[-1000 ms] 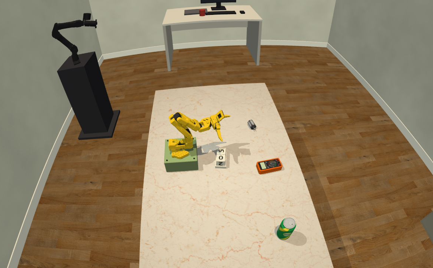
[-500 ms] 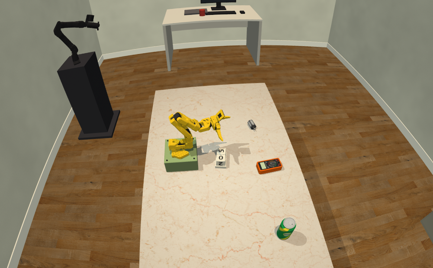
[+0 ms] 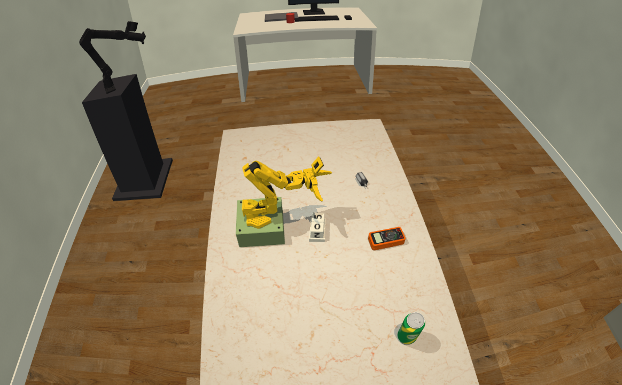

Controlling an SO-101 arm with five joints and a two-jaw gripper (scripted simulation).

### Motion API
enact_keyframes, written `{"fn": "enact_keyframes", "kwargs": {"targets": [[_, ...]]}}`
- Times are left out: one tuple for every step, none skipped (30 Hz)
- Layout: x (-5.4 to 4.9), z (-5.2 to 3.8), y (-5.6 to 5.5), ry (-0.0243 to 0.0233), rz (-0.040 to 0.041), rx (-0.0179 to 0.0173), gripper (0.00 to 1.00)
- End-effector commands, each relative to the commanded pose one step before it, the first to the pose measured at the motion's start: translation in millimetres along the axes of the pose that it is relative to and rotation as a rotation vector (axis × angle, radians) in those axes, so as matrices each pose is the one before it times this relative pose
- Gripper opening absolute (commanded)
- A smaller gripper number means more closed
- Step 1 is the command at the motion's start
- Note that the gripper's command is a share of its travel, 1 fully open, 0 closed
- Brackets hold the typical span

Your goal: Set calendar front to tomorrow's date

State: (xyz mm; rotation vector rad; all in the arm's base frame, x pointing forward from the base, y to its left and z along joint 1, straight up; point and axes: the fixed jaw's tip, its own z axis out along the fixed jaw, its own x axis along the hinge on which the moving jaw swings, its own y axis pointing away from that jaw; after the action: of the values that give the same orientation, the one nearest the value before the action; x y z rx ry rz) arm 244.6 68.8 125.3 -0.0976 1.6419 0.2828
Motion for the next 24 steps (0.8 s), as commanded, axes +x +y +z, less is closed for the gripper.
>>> {"fn": "enact_keyframes", "kwargs": {"targets": [[4.94, 1.960, -5.00, 0.04061, -0.09454, 0.02036, 0.91], [1.77, 0.211, -0.83, 0.01111, -0.02595, 0.00320, 0.91], [1.85, 0.212, -0.82, 0.01154, -0.02672, 0.00300, 0.90], [1.92, 0.207, -0.79, 0.01198, -0.02747, 0.00276, 0.90], [2.00, 0.210, -0.76, 0.01238, -0.02820, 0.00246, 0.89], [2.07, 0.210, -0.74, 0.01278, -0.02892, 0.00216, 0.89], [0.00, 0.000, 0.00, 0.00000, 0.00000, 0.00000, 0.89], [0.00, 0.000, 0.00, 0.00000, 0.00000, 0.00000, 0.89], [2.14, 0.211, -0.69, 0.01316, -0.02962, 0.00182, 0.88], [2.21, 0.208, -0.66, 0.01353, -0.03029, 0.00144, 0.87], [2.27, 0.205, -0.61, 0.01388, -0.03097, 0.00100, 0.87], [2.34, 0.199, -0.55, 0.01423, -0.03161, 0.00059, 0.86], [2.40, 0.195, -0.50, 0.01453, -0.03223, 0.00009, 0.85], [2.46, 0.192, -0.44, 0.01483, -0.03282, -0.00038, 0.85], [2.52, 0.186, -0.36, 0.01508, -0.03339, -0.00094, 0.84], [2.57, 0.181, -0.29, 0.01532, -0.03396, -0.00150, 0.83], [2.62, 0.171, -0.22, 0.01551, -0.03447, -0.00209, 0.82], [2.66, 0.163, -0.13, 0.01565, -0.03499, -0.00273, 0.82], [2.71, 0.157, -0.05, 0.01579, -0.03546, -0.00334, 0.81], [2.74, 0.145, 0.04, 0.01585, -0.03590, -0.00400, 0.80], [2.77, 0.140, 0.13, 0.01593, -0.03632, -0.00466, 0.79], [2.79, 0.131, 0.24, 0.01588, -0.03675, -0.00539, 0.79], [2.81, 0.115, 0.33, 0.01587, -0.03708, -0.00607, 0.78], [0.00, 0.000, 0.00, 0.00000, 0.00000, 0.00000, 0.78]]}}
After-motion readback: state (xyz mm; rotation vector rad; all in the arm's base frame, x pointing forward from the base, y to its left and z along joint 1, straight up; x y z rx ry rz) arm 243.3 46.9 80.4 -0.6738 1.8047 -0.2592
